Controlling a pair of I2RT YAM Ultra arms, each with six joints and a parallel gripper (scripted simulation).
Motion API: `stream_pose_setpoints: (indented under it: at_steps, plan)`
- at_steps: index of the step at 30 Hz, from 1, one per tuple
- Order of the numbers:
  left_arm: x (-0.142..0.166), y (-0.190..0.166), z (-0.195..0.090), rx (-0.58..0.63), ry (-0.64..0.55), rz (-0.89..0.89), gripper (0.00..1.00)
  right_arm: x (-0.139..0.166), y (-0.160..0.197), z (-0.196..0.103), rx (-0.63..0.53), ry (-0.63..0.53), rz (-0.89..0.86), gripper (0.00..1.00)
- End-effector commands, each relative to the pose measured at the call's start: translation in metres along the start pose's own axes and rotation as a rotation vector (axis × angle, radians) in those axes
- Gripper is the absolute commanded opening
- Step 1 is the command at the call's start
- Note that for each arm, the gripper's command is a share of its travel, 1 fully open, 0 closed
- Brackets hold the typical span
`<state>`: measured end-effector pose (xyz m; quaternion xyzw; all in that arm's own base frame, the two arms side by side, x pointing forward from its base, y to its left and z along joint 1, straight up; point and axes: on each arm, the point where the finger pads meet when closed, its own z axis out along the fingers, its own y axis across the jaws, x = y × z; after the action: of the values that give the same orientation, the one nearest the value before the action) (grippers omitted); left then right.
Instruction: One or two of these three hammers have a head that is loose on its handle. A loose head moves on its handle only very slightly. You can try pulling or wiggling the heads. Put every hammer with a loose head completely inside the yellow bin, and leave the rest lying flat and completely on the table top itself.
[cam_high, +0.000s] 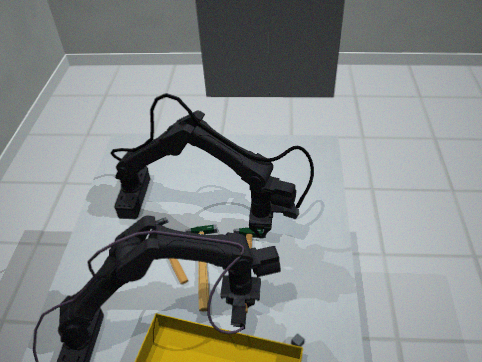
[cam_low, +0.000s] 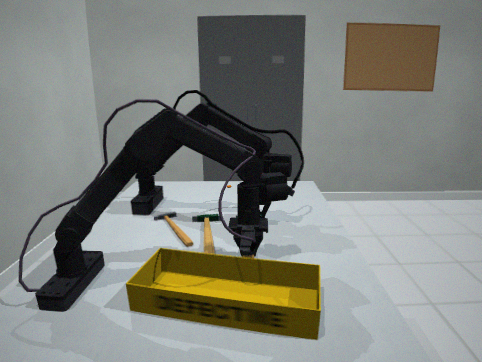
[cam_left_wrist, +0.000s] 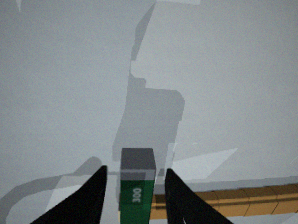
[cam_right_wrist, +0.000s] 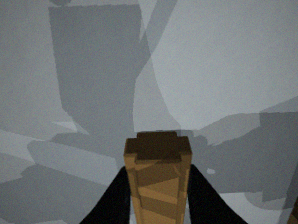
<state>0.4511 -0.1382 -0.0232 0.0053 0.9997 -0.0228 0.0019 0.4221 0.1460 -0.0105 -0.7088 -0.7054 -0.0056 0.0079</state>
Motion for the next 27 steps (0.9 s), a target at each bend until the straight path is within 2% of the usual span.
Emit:
stream_pose_setpoints:
  at_steps: [1, 10, 15, 18, 20, 27]
  plan:
    - [-0.014, 0.0, -0.034, 0.029, -0.066, -0.005, 0.45, -0.004, 0.003, -0.007, -0.02, -0.013, 0.005, 0.26]
    - [-0.014, 0.0, -0.049, 0.031, -0.067, -0.007, 0.45, -0.004, 0.003, -0.007, -0.02, -0.013, 0.005, 0.26]
    - [-0.013, 0.0, -0.069, 0.032, -0.067, -0.005, 1.0, -0.004, 0.003, -0.007, -0.02, -0.013, 0.005, 0.26]
    - [-0.011, 0.0, -0.087, 0.032, -0.066, -0.006, 1.0, -0.004, 0.003, -0.007, -0.02, -0.013, 0.005, 0.26]
    - [-0.005, 0.0, -0.077, 0.012, -0.026, -0.002, 1.0, -0.004, 0.003, -0.007, -0.02, -0.013, 0.005, 0.26]
    - [-0.004, -0.001, -0.069, 0.01, -0.023, 0.001, 1.0, -0.004, 0.003, -0.007, -0.02, -0.013, 0.005, 0.26]
